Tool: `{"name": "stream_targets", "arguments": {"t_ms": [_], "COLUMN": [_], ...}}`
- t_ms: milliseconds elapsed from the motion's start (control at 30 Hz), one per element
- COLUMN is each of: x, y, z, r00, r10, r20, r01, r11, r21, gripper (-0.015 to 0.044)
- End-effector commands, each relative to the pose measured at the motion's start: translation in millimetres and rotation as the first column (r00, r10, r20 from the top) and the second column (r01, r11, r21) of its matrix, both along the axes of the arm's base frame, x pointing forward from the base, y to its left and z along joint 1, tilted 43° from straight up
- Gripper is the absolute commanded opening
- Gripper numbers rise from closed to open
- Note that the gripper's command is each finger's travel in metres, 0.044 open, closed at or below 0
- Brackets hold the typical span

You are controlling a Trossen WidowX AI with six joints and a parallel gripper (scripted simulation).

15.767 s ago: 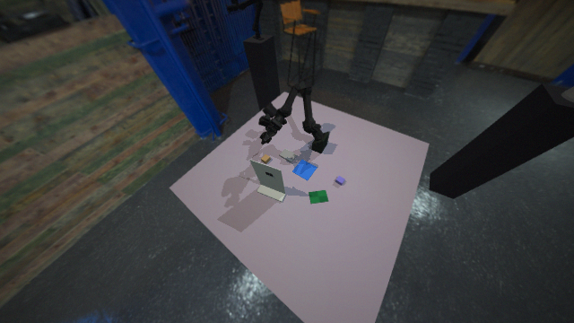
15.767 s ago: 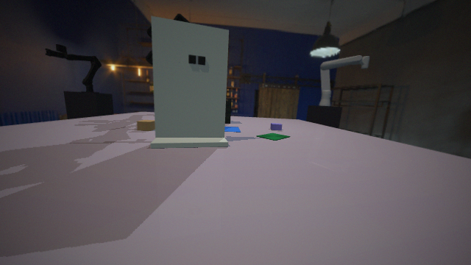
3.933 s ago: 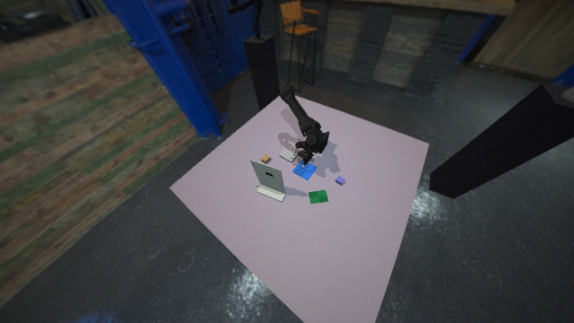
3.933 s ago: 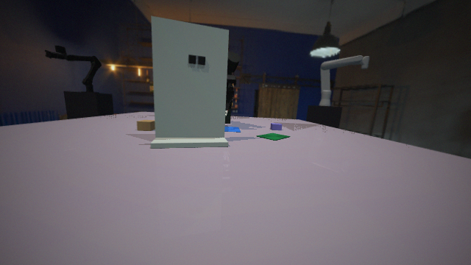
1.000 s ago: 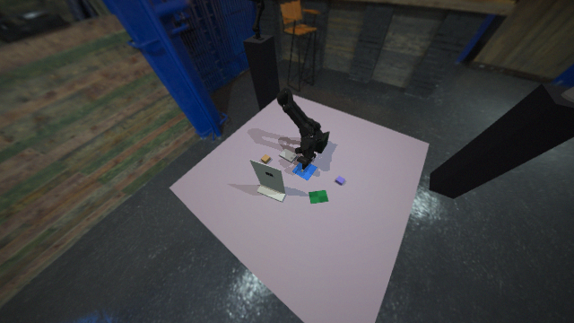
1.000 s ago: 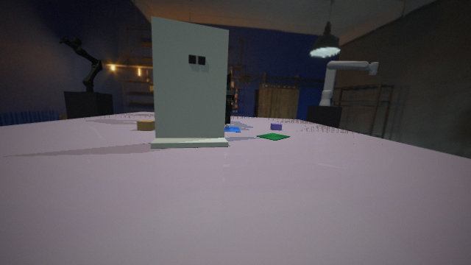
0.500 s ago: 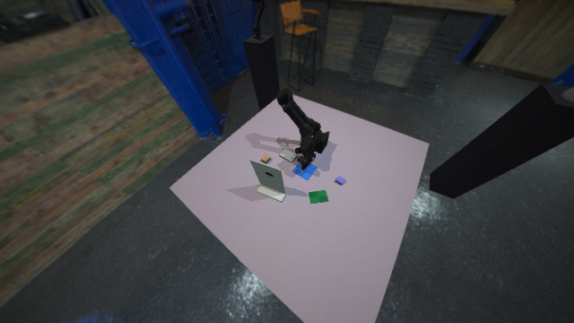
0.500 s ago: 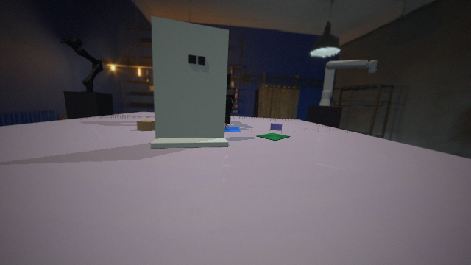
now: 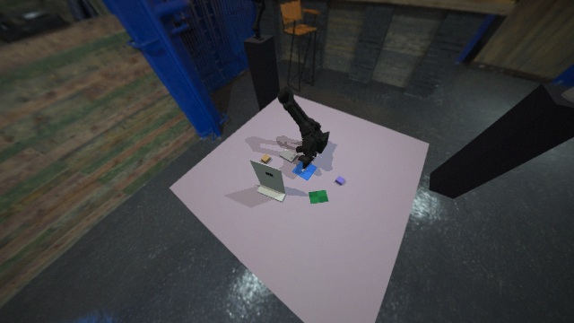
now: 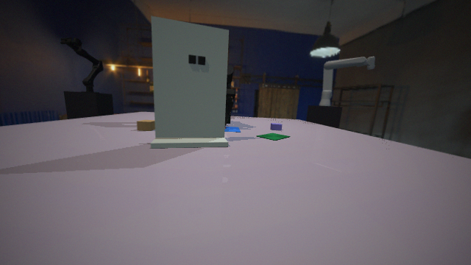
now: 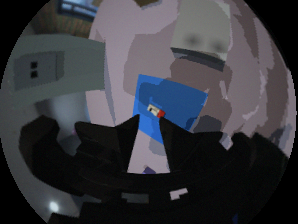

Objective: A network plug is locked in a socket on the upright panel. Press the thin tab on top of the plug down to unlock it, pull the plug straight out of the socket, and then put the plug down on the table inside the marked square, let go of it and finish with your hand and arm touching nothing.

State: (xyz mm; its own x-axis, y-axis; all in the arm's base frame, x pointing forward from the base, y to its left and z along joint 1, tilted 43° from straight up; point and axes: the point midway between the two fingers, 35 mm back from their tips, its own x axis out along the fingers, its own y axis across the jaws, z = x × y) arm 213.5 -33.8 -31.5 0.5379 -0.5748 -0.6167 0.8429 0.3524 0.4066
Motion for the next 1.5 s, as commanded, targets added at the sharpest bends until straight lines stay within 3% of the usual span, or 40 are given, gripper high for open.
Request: {"name": "stream_targets", "arguments": {"t_ms": [0, 1467], "x": [1, -9], "y": [3, 26], "z": [3, 21], "r00": [1.000, 1.000], "r10": [-0.004, -0.004], "r20": [0.012, 0.001], "r01": [0.004, 0.004], "r11": [1.000, 1.000], "r21": [0.004, 0.010], "gripper": [0.0156, 0.0156]}}
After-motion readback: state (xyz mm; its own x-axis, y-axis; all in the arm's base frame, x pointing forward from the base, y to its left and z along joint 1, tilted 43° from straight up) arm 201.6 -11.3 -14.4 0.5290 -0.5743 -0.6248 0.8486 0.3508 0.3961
